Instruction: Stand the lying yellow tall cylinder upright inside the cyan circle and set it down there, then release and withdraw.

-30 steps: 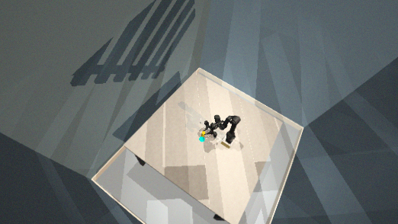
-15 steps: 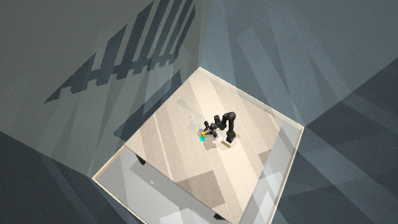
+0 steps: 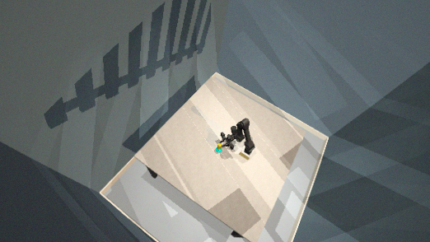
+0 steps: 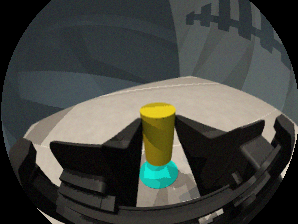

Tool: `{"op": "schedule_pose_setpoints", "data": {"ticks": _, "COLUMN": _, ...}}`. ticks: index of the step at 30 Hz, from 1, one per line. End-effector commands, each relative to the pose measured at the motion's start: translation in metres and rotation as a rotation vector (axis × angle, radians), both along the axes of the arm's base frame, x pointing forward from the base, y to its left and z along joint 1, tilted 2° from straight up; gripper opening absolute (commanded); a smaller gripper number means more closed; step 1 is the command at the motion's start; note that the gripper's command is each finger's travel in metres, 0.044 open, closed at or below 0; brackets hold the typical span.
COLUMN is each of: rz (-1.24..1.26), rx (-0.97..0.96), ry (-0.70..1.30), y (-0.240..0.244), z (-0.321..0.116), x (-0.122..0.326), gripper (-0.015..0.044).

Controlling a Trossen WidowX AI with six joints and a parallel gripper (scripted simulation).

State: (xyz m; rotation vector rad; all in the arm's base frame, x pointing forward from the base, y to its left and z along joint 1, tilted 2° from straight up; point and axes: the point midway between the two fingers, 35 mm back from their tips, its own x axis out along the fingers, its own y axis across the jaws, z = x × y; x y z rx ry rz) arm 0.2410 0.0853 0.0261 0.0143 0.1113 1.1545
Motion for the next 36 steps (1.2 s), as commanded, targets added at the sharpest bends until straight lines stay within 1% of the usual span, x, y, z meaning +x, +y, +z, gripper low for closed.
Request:
{"op": "schedule_pose_setpoints", "data": {"ticks": 1, "rz": 0.001, "rx": 0.004, "ry": 0.007, "y": 0.001, "z": -0.007, "x": -0.002, "gripper": 0.0105}}
{"op": "schedule_pose_setpoints", "data": {"ticks": 12, "rz": 0.001, "rx": 0.007, "ry": 0.018, "y": 0.002, "z": -0.022, "x": -0.005, "gripper": 0.0105}}
{"op": "schedule_pose_setpoints", "data": {"ticks": 18, "rz": 0.003, "rx": 0.005, "ry": 0.018, "y": 0.0, "z": -0.038, "x": -0.003, "gripper": 0.0105}}
{"op": "schedule_pose_setpoints", "data": {"ticks": 29, "rz": 0.003, "rx": 0.005, "ry": 0.018, "y": 0.0, "z": -0.038, "x": -0.003, "gripper": 0.0105}}
{"op": "schedule_pose_setpoints", "data": {"ticks": 36, "rz": 0.003, "rx": 0.005, "ry": 0.018, "y": 0.0, "z": -0.038, "x": -0.003, "gripper": 0.0289}}
